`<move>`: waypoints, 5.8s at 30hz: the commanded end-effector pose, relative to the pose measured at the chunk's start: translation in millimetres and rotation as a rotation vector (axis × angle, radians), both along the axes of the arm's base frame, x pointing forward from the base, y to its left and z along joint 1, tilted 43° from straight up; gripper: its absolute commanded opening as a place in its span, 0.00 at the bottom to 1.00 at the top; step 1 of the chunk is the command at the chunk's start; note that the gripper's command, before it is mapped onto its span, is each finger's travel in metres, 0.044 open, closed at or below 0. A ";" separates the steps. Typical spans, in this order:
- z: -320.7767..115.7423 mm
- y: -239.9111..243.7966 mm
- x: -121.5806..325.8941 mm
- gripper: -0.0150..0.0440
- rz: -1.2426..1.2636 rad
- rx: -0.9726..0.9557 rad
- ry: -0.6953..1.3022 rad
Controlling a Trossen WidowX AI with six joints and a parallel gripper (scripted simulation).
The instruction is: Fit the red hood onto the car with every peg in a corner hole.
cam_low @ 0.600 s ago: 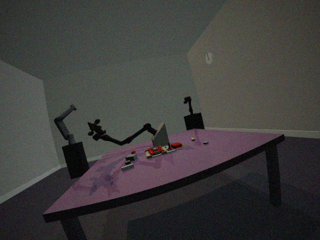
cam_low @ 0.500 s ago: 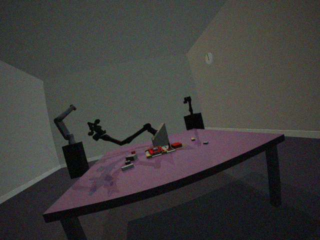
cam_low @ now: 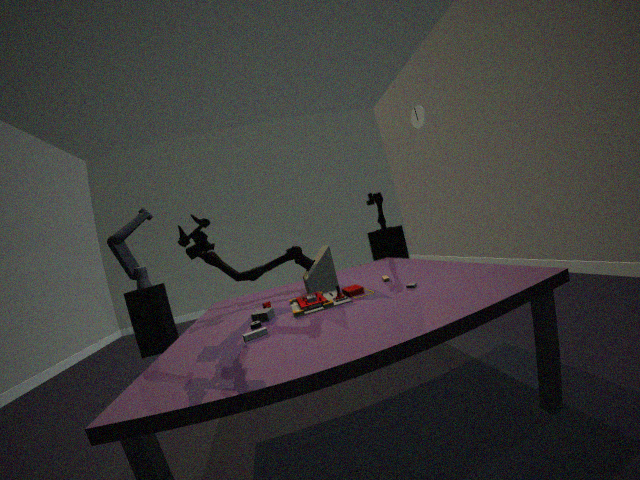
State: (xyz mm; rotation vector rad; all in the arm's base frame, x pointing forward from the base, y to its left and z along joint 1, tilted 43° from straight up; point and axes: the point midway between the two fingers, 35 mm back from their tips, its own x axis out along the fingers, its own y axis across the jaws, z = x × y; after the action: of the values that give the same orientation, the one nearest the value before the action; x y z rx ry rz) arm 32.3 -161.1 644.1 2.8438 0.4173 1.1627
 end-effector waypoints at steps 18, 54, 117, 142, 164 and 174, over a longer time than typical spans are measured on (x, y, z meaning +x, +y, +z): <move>-5.7 177.6 62.2 1.00 -0.295 -0.620 0.021; -222.2 348.1 294.5 1.00 -0.514 -1.858 0.301; -737.8 181.9 284.7 1.00 1.508 -3.177 0.421; -748.7 170.4 283.3 1.00 1.508 -3.177 0.421; -758.0 160.1 281.4 1.00 1.508 -3.178 0.422; -762.1 155.3 280.2 1.00 1.509 -3.178 0.422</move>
State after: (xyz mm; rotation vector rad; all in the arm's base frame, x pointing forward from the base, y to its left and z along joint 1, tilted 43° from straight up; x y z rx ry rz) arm 313.9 -3.1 -116.5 -0.4814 1.5730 -0.6666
